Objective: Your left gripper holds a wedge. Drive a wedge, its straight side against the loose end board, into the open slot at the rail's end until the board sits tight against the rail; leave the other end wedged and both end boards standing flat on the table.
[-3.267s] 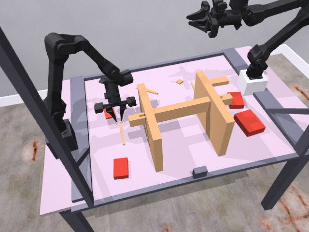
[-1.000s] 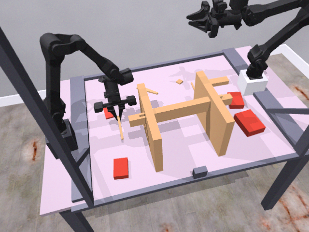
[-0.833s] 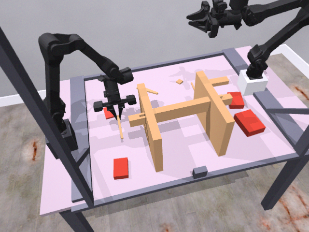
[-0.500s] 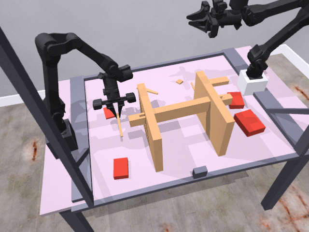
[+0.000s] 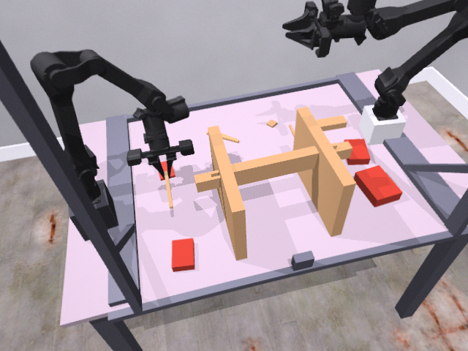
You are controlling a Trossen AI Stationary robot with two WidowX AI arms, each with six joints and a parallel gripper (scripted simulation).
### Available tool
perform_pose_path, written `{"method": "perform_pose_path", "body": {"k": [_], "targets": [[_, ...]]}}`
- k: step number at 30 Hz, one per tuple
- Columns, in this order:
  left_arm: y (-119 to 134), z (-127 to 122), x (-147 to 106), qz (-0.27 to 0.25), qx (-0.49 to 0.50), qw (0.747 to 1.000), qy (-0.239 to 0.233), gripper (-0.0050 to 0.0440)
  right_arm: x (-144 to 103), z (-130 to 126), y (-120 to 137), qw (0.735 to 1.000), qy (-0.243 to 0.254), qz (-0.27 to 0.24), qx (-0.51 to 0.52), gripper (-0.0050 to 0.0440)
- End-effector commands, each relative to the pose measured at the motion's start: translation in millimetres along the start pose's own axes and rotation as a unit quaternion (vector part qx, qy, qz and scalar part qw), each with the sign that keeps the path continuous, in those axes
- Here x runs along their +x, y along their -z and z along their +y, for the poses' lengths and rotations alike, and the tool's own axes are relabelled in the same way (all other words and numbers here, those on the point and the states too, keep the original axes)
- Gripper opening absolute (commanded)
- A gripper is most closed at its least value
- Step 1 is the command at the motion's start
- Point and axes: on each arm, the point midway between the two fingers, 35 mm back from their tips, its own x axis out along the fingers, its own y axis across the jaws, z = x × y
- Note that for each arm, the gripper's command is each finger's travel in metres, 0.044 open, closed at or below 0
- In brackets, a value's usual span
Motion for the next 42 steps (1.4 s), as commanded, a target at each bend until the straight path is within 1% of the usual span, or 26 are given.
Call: {"method": "perform_pose_path", "body": {"k": [1, 2, 3, 5, 6, 7, 8, 11, 15, 20, 22, 23, 24, 25, 27, 31, 37, 39, 40, 41, 42], "targets": [[11.6, -30.2, -35.5, -0.066, 0.113, 0.989, 0.071, 0.0010, -1.0, -1.5, -1.1, 1.000, 0.003, -0.002, -0.003, 0.0205], [10.5, -17.1, -27.6, -0.071, 0.125, 0.988, 0.052, 0.0010, -1.0, -1.5, -1.1, 1.000, 0.003, -0.002, -0.003, 0.0205], [13.1, -19.9, -32.0, -0.084, 0.149, 0.983, 0.060, 0.0010, -1.0, -1.5, -1.1, 1.000, 0.003, -0.002, -0.003, 0.0205], [13.1, -19.9, -32.0, -0.084, 0.149, 0.983, 0.060, 0.0010, -1.0, -1.5, -1.1, 1.000, 0.003, -0.002, -0.003, 0.0205], [10.2, -16.7, -26.9, -0.077, 0.138, 0.986, 0.049, 0.0010, -1.0, -1.5, -1.1, 1.000, 0.003, -0.002, -0.003, 0.0205], [14.5, -21.3, -34.2, -0.091, 0.160, 0.981, 0.064, 0.0010, -1.0, -1.5, -1.1, 1.000, 0.003, -0.002, -0.003, 0.0205], [16.5, -23.3, -37.4, -0.100, 0.177, 0.977, 0.070, 0.0010, -1.0, -1.5, -1.1, 1.000, 0.003, -0.002, -0.003, 0.0205], [29.4, -33.4, -54.9, -0.149, 0.262, 0.948, 0.100, 0.0010, -1.0, -1.5, -1.1, 1.000, 0.003, -0.002, -0.003, 0.0205], [43.5, -40.9, -74.2, -0.207, 0.352, 0.904, 0.127, 0.0010, -1.0, -1.5, -1.1, 1.000, 0.003, -0.002, -0.003, 0.0205], [65.3, -47.9, -102.0, -0.277, 0.450, 0.833, 0.164, 0.0010, -1.0, -1.5, -1.1, 1.000, 0.003, -0.002, -0.003, 0.0205], [65.3, -47.9, -102.0, -0.277, 0.450, 0.833, 0.164, 0.0010, -1.0, -1.5, -1.1, 1.000, 0.003, -0.002, -0.003, 0.0205], [59.7, -46.7, -95.0, -0.268, 0.439, 0.844, 0.151, 0.0010, -1.0, -1.5, -1.1, 1.000, 0.003, -0.002, -0.003, 0.0205], [66.8, -48.2, -103.6, -0.281, 0.454, 0.829, 0.166, 0.0010, -1.0, -1.5, -1.1, 1.000, 0.003, -0.002, -0.003, 0.0205], [69.9, -48.8, -107.5, -0.290, 0.466, 0.818, 0.171, 0.0010, -1.0, -1.5, -1.1, 1.000, 0.003, -0.002, -0.003, 0.0205], [84.8, -50.0, -124.1, -0.325, 0.509, 0.773, 0.194, 0.0010, -1.0, -1.5, -1.1, 1.000, 0.003, -0.002, -0.003, 0.0205], [103.3, -48.8, -148.6, -0.381, 0.562, 0.701, 0.217, 0.0010, -1.0, -1.5, -1.1, 1.000, 0.003, -0.002, -0.003, 0.0205], [131.3, -37.8, -184.3, -0.458, 0.616, 0.588, 0.253, 0.0010, -1.0, -1.5, -1.1, 1.000, 0.003, -0.002, -0.003, 0.0205], [131.3, -37.8, -184.3, -0.458, 0.616, 0.588, 0.253, 0.0010, -1.0, -1.5, -1.1, 1.000, 0.003, -0.002, -0.003, 0.0205], [135.6, -36.1, -189.0, -0.469, 0.623, 0.571, 0.257, 0.0010, -1.0, -1.5, -1.1, 1.000, 0.003, -0.002, -0.003, 0.0205], [135.3, -54.4, -161.8, -0.445, 0.641, 0.586, 0.219, 0.0010, -1.0, -1.5, -1.1, 1.000, 0.003, -0.002, -0.003, 0.0205], [142.4, -69.3, -155.9, -0.446, 0.638, 0.589, 0.218, 0.0010, -1.0, -1.5, -1.1, 1.000, 0.003, -0.002, -0.003, 0.0205]]}}
